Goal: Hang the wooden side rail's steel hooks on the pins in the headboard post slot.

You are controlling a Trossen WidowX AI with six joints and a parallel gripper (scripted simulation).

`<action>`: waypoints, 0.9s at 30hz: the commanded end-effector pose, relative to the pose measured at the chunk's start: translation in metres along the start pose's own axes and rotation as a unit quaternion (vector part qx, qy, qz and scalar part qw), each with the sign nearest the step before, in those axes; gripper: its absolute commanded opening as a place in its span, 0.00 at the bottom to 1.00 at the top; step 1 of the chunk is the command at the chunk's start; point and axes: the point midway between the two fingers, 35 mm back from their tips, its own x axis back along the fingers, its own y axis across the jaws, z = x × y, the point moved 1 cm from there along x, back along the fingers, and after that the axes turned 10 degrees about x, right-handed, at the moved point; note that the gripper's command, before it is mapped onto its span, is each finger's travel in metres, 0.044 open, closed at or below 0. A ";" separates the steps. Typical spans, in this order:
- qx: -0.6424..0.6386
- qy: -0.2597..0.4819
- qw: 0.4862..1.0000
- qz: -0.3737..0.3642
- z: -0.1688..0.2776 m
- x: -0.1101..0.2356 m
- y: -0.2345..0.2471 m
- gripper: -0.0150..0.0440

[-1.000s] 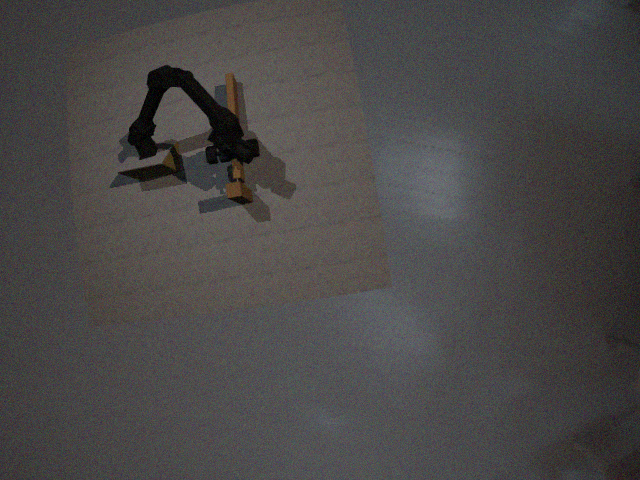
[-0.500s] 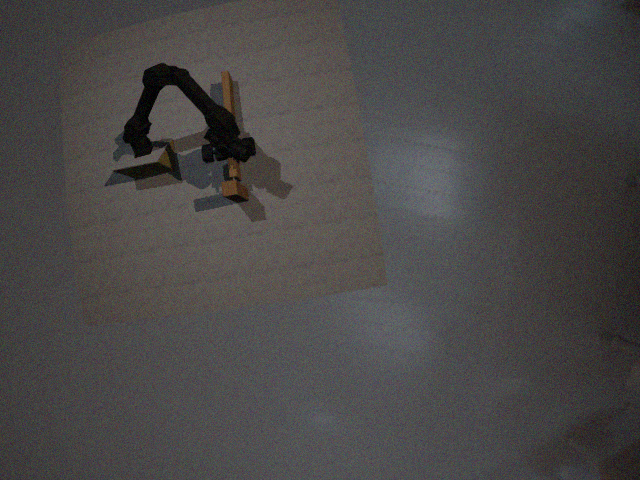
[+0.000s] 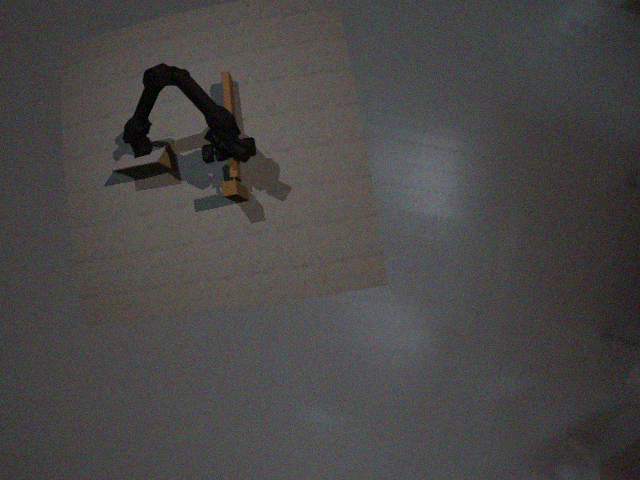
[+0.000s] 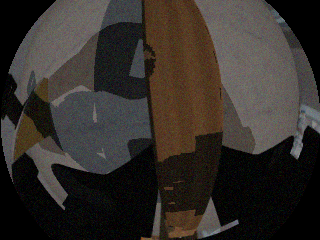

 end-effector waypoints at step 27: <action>-0.001 0.005 1.000 0.008 0.007 0.003 0.002 0.25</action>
